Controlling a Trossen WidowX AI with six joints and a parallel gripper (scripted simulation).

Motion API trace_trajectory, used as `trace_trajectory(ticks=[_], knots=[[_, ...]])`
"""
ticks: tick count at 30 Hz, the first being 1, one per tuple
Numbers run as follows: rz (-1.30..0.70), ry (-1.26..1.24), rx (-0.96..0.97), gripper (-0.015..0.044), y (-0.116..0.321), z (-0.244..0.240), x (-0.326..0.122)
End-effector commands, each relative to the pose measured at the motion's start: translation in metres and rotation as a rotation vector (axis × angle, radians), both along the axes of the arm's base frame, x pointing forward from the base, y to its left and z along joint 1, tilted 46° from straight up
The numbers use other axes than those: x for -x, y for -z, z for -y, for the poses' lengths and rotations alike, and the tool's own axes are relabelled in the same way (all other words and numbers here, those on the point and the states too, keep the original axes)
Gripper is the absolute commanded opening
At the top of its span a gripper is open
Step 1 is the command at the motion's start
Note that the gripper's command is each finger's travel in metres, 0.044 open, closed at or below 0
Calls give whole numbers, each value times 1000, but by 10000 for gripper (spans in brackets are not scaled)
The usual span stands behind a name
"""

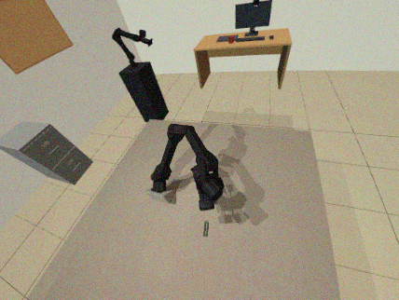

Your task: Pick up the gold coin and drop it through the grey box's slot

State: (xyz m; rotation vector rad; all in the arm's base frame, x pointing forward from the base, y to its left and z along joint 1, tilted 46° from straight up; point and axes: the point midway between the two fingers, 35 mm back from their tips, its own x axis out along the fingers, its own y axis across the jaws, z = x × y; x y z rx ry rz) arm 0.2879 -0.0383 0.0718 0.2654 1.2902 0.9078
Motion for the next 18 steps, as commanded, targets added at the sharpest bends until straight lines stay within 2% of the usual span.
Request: trace_trajectory(ticks=[1,18], knots=[[-3,3,-4,0,-7,-8,5],[0,-1,-3,0,-12,-15,10]])
